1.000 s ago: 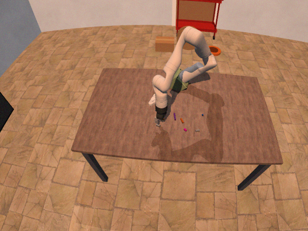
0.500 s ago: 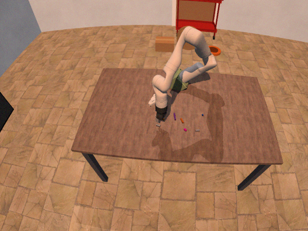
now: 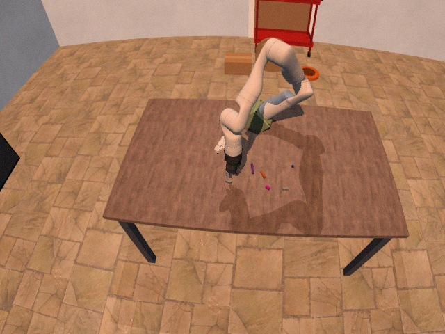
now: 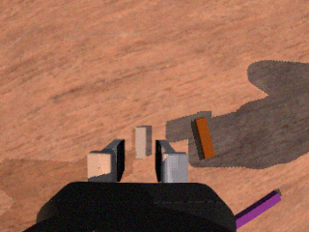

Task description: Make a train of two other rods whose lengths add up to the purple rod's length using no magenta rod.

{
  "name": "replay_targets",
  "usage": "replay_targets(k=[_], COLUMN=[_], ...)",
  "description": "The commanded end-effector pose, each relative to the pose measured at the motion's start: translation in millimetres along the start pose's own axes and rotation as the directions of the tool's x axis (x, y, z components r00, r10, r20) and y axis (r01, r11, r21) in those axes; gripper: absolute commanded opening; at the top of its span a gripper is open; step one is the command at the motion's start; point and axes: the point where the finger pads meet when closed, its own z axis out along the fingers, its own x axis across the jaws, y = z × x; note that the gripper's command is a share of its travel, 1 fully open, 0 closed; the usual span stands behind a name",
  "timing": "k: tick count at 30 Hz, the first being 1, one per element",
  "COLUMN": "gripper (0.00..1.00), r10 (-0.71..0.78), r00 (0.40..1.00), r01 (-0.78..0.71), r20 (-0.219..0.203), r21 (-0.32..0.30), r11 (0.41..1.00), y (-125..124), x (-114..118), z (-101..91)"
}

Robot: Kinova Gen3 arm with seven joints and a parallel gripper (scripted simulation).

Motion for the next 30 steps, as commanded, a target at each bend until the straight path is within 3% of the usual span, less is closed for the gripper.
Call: replay_targets(k=[1, 30], gripper=[0.54, 0.54], r10=[0.0, -0.002], r00=[1.0, 1.0], r01=[0.0, 0.002], r20=[0.002, 0.0], r21=[0.001, 0.0], r11=[1.0, 1.0], y=[-0.3, -0.7], x=[-0.6, -0.6], z=[-1.0, 16.1])
